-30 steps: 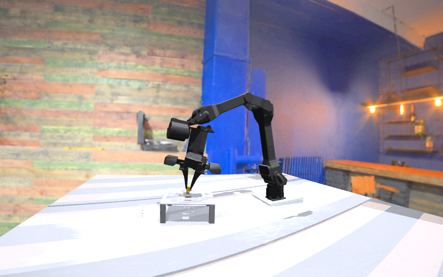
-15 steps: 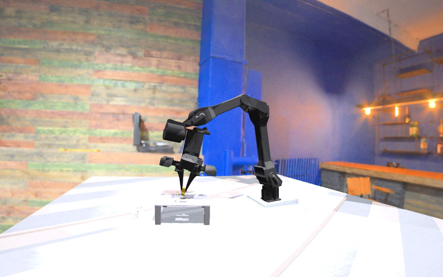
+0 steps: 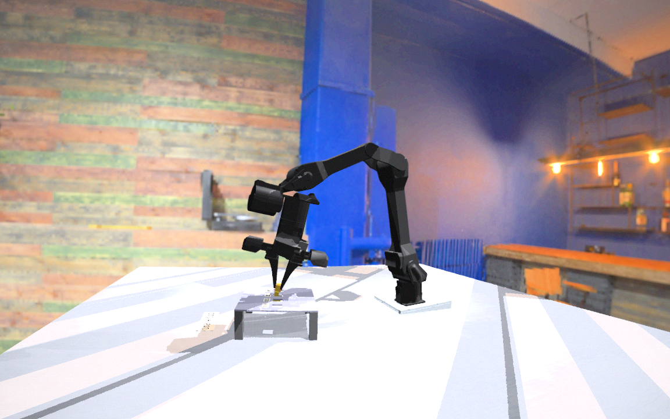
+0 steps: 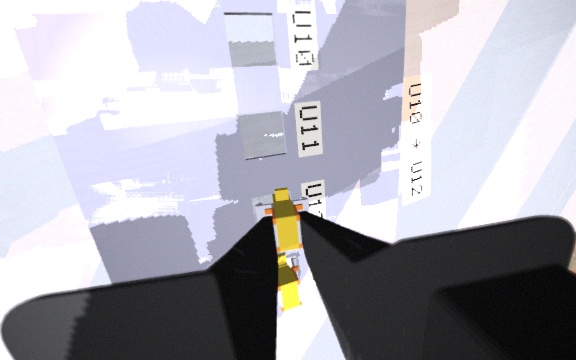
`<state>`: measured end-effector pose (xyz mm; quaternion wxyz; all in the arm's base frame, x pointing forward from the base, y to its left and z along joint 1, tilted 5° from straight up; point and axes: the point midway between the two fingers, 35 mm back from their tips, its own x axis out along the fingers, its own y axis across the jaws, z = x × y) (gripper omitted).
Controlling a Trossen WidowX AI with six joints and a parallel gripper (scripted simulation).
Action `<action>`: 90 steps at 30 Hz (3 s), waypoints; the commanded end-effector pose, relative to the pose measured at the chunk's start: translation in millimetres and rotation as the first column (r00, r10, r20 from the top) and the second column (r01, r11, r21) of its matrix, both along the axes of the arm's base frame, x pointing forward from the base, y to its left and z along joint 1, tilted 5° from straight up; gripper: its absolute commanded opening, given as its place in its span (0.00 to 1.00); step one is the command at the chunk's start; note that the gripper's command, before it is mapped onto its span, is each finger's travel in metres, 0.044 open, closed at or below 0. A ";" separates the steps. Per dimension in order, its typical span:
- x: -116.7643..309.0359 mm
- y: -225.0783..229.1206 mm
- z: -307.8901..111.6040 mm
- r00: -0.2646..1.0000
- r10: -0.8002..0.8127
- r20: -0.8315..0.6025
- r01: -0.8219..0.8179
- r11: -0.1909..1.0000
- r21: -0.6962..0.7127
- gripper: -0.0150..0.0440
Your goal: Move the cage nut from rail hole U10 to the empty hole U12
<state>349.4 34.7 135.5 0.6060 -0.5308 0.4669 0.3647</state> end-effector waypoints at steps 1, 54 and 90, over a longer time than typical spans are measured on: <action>-0.6 -0.6 2.9 1.000 -0.006 0.014 0.006 1.000 -0.001 0.31; -2.9 -0.1 1.3 0.998 -0.007 0.064 0.008 1.000 -0.010 0.31; -5.3 0.2 0.2 0.995 -0.007 0.098 0.009 1.000 -0.017 0.31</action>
